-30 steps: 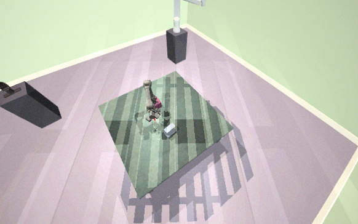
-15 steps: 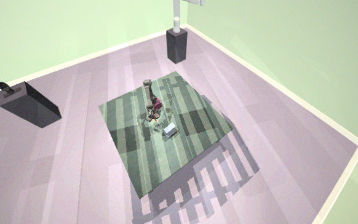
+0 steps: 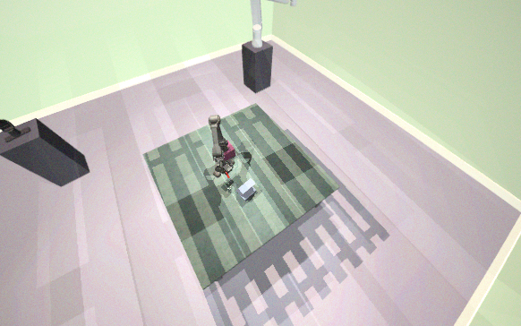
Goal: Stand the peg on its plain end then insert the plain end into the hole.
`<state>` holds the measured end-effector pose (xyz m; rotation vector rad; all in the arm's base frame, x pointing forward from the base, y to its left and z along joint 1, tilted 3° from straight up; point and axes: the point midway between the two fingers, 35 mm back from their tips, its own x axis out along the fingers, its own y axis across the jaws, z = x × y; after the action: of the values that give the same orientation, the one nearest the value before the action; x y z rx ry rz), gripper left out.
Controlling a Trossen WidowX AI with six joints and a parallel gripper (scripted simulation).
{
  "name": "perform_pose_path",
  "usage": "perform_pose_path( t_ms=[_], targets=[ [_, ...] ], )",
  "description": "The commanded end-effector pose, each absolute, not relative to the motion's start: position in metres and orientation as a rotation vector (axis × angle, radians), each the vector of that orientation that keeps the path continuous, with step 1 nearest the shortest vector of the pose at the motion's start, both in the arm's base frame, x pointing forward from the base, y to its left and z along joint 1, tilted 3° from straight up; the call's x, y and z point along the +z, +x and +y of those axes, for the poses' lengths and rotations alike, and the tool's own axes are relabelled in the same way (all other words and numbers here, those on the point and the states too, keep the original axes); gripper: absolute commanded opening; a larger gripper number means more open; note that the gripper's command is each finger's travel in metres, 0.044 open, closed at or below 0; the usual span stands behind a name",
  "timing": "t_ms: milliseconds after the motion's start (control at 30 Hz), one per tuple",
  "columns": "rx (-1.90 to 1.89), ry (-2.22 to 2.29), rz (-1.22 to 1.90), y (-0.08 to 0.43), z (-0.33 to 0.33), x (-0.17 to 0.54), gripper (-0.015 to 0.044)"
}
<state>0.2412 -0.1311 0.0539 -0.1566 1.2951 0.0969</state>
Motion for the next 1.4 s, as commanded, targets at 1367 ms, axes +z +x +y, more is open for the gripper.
perform_pose_path(
  t_ms=[1367],
  targets=[
    [0.085, -0.072, 0.965, 0.255, -0.121, 0.047, 0.0000]
  ],
)
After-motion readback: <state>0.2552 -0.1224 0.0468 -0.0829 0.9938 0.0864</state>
